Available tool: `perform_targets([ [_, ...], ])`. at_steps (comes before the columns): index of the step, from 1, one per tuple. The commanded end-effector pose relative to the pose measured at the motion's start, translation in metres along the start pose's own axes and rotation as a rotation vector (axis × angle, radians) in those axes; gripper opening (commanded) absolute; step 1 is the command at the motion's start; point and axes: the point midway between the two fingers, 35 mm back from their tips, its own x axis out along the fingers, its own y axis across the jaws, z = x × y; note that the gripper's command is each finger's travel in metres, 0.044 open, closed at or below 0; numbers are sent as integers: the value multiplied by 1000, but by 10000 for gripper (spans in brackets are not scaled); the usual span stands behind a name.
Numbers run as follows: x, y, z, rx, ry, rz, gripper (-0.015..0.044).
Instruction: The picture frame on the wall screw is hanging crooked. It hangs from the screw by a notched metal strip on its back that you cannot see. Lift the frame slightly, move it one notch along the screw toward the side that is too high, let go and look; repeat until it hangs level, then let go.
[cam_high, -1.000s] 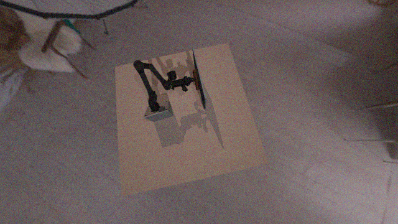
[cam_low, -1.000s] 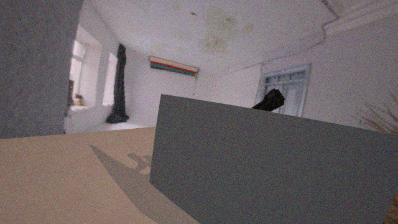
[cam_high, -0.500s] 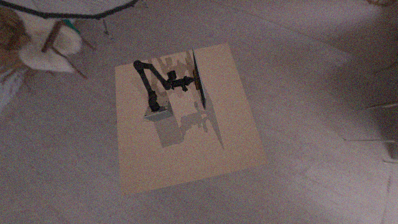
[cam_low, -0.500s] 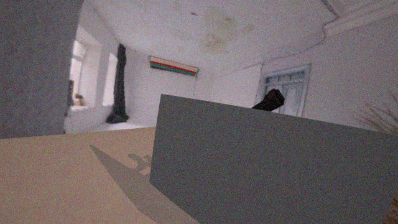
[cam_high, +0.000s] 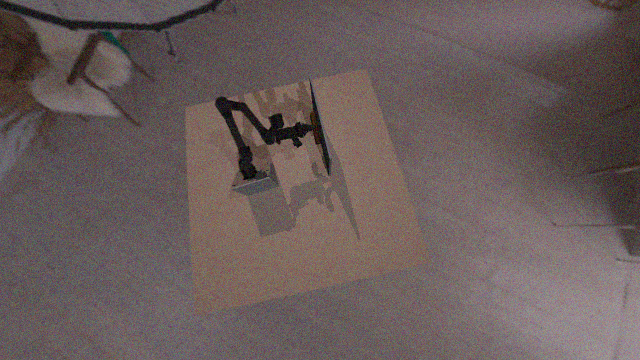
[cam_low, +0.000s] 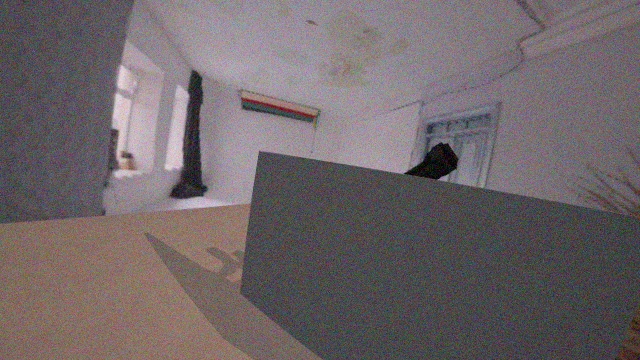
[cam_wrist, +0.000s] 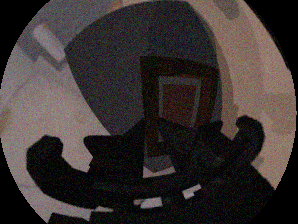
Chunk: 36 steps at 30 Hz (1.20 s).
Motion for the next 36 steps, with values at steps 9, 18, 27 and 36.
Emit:
perform_targets([
  [9,0,-1,0,-5,0,0,0],
  [18,0,-1,0,-31,0,0,0],
  [27,0,-1,-1,-105,-1,0,0],
  [36,0,0,-1,-152,-2,0,0],
])
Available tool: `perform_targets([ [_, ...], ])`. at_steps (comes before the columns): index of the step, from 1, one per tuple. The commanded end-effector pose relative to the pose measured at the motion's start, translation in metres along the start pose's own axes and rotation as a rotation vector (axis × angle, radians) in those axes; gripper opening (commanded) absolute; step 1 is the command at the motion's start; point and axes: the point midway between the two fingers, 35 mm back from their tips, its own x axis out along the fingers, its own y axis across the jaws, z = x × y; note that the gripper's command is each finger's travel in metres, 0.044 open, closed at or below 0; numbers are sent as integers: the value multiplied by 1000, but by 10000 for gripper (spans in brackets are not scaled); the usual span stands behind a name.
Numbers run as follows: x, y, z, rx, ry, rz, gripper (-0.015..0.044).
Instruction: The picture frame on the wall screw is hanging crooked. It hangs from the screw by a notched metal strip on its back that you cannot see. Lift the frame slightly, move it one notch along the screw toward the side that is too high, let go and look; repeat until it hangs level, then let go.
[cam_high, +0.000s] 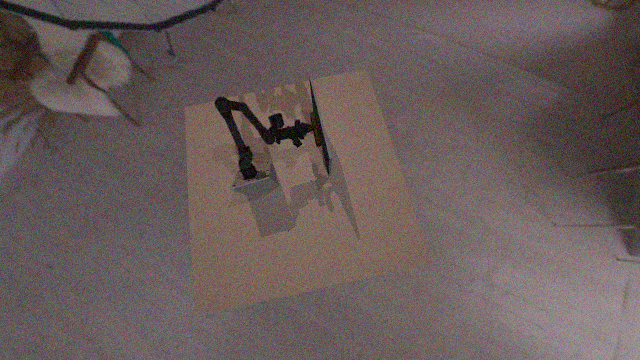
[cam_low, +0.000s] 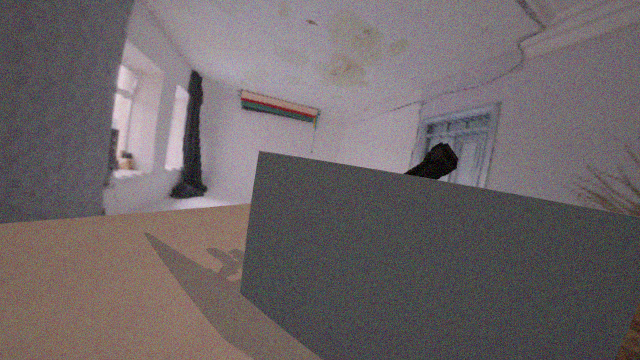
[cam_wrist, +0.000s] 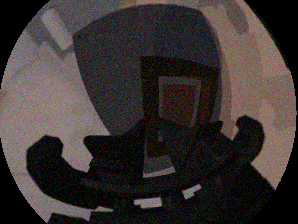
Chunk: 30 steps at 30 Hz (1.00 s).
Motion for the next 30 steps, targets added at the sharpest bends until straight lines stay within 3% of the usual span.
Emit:
perform_targets([
  [1,0,0,0,-25,1,-3,0],
  [30,0,2,-1,-182,-1,-3,0],
])
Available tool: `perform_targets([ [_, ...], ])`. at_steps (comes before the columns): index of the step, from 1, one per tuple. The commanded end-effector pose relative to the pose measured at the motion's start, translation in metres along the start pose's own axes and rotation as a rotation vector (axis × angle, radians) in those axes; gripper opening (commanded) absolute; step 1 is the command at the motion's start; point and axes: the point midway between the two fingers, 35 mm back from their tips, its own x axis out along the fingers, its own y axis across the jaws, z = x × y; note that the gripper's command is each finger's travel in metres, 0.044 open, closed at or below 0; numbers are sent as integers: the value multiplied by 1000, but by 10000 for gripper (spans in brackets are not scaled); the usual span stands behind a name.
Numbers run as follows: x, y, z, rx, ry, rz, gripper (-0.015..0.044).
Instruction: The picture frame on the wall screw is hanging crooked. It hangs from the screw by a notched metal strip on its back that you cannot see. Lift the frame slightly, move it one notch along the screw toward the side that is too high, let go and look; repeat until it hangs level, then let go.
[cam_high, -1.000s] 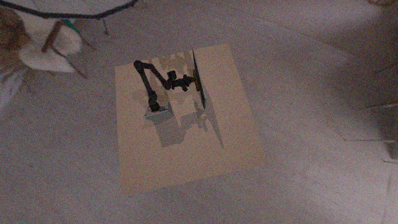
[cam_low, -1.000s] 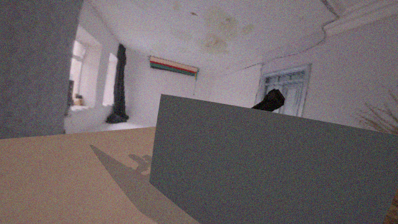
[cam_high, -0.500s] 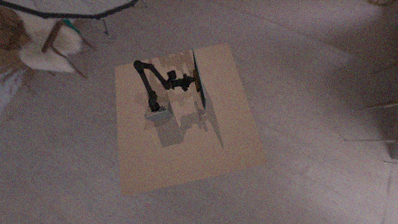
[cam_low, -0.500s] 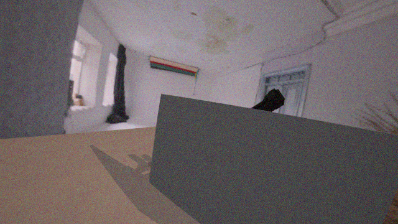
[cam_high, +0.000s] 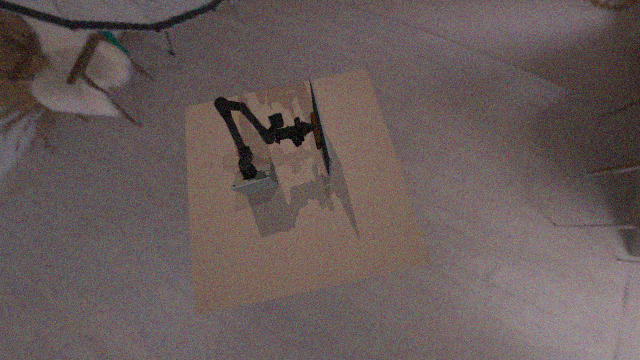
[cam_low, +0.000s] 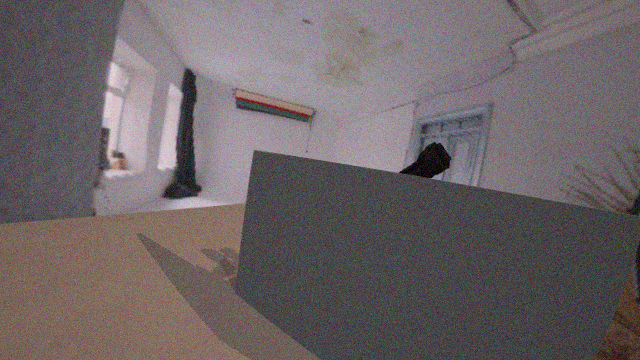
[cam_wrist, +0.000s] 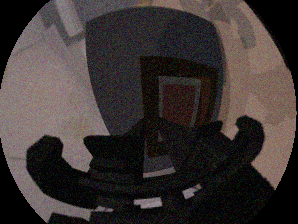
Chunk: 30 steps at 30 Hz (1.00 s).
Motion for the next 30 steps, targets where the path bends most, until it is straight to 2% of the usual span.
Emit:
perform_targets([
  [1,0,0,0,-24,2,-4,0],
  [21,0,1,-1,-128,1,-4,0],
  [30,0,1,0,-110,-1,0,236],
])
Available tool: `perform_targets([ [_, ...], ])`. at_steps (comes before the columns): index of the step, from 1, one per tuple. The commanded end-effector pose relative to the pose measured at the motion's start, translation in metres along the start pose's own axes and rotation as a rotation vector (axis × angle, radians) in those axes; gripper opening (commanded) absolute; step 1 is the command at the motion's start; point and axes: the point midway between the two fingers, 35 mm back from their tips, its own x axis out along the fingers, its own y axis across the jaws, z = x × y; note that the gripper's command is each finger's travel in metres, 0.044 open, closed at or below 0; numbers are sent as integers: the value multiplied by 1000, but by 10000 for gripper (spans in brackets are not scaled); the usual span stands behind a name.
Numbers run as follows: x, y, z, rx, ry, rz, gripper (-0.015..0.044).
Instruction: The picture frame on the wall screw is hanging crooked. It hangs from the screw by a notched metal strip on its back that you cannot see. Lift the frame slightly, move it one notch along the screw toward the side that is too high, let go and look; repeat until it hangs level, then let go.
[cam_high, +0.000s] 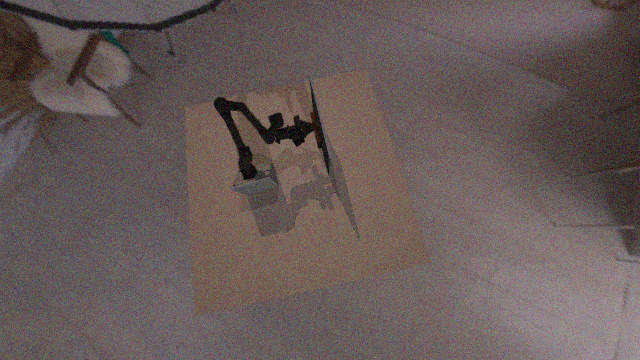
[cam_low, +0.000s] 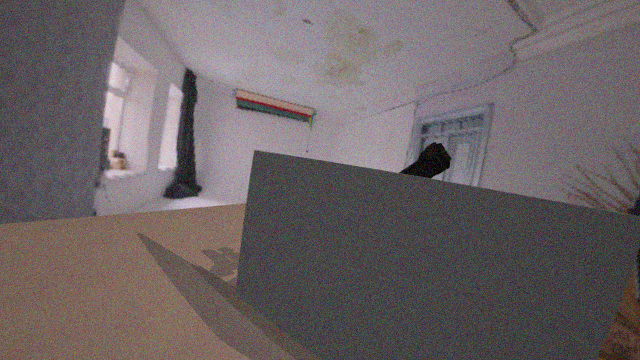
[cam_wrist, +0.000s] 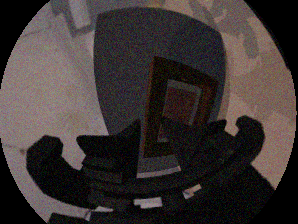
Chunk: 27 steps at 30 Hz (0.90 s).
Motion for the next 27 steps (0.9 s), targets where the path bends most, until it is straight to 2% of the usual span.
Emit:
perform_targets([
  [1,0,0,0,3,0,0,260],
  [6,-7,-1,-2,30,0,0,260],
  [16,-98,-10,-1,399,1,3,260],
  [21,-92,-6,-4,364,6,-4,260],
  [27,-99,24,3,380,4,-1,260],
])
